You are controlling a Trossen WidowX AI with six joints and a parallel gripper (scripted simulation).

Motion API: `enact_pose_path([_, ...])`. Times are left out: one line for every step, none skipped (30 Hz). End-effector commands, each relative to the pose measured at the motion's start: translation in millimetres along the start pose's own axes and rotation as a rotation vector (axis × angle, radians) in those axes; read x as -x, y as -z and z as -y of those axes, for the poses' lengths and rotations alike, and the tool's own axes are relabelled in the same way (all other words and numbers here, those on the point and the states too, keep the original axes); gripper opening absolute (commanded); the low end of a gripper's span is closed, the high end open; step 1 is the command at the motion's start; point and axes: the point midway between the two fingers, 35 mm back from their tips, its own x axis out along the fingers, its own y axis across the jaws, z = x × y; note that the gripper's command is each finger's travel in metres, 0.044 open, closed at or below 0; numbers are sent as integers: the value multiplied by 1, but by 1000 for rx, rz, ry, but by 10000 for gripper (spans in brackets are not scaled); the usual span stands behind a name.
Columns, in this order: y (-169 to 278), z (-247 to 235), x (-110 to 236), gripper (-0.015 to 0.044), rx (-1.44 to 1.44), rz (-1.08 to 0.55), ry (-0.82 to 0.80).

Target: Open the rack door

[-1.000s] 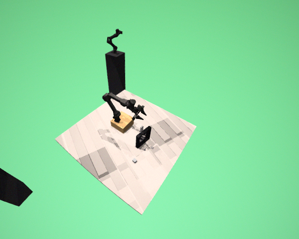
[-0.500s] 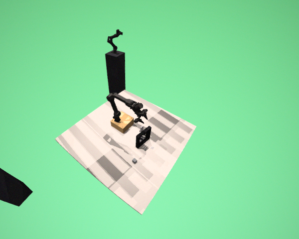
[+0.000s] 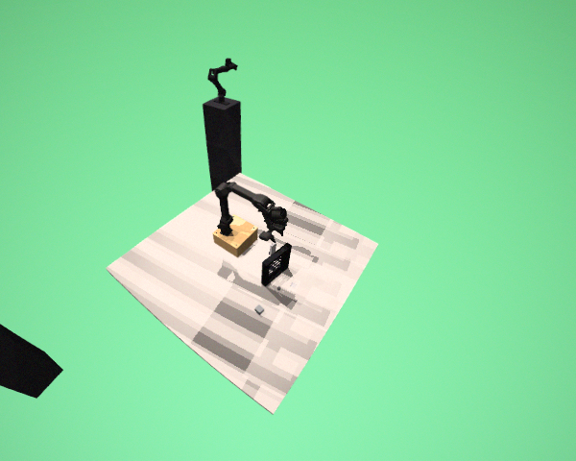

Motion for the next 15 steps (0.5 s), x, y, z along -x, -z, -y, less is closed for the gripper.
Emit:
enact_pose_path([6,1,-7,292,-18,-106,32])
enact_pose_path([7,2,-9,292,-22,-131,39])
enact_pose_path([9,2,-10,292,-25,-156,46])
enact_pose_path([11,2,-11,292,-28,-181,53])
enact_pose_path([13,2,-13,292,-32,-206,61])
enact_pose_path([15,3,-14,292,-35,-230,68])
enact_pose_path([16,3,-15,292,-38,-255,76])
enact_pose_path([18,3,-16,292,-41,-280,84])
enact_pose_path([20,4,-17,292,-44,-304,92])
enact_pose_path([22,4,-18,292,-47,-329,100])
enact_pose_path([24,5,-19,292,-50,-353,108])
enact_pose_path([25,5,-20,292,-53,-378,116])
enact_pose_path([27,5,-20,292,-55,-398,123])
enact_pose_path([28,5,-21,292,-57,-410,128])
enact_pose_path([28,5,-21,292,-57,-415,129])
